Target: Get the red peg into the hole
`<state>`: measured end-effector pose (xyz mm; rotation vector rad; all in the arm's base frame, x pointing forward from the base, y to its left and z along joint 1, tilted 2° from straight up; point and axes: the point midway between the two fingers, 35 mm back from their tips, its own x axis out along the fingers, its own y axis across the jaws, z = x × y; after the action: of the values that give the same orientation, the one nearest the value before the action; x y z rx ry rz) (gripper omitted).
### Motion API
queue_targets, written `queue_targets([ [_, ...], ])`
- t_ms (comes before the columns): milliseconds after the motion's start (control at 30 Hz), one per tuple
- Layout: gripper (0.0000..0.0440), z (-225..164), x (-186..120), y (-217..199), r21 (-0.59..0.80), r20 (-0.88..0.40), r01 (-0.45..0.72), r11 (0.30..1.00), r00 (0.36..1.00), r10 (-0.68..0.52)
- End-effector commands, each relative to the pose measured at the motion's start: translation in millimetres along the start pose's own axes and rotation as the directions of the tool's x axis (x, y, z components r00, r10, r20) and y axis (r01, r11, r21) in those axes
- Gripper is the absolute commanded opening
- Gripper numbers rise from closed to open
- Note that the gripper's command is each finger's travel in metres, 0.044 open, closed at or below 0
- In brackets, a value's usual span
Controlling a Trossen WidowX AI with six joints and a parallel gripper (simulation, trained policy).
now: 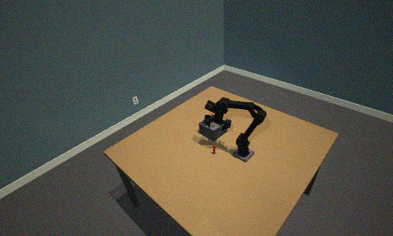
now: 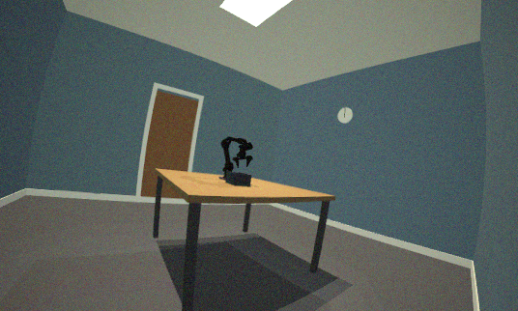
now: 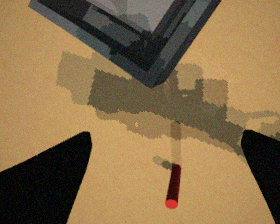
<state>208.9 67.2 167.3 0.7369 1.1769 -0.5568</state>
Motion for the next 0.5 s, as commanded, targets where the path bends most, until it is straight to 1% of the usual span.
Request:
queue_targets([
  [0, 0.044, -17, 7, -7, 0.03, -0.041, 0.044, 0.999, 0.998, -0.042],
  [200, 0.044, -47, 22, -13, 0.08, -0.099, 0.097, 0.992, 0.991, -0.089],
  [467, 0.044, -75, 50, -13, 0.115, -0.141, 0.102, 0.988, 0.986, -0.086],
])
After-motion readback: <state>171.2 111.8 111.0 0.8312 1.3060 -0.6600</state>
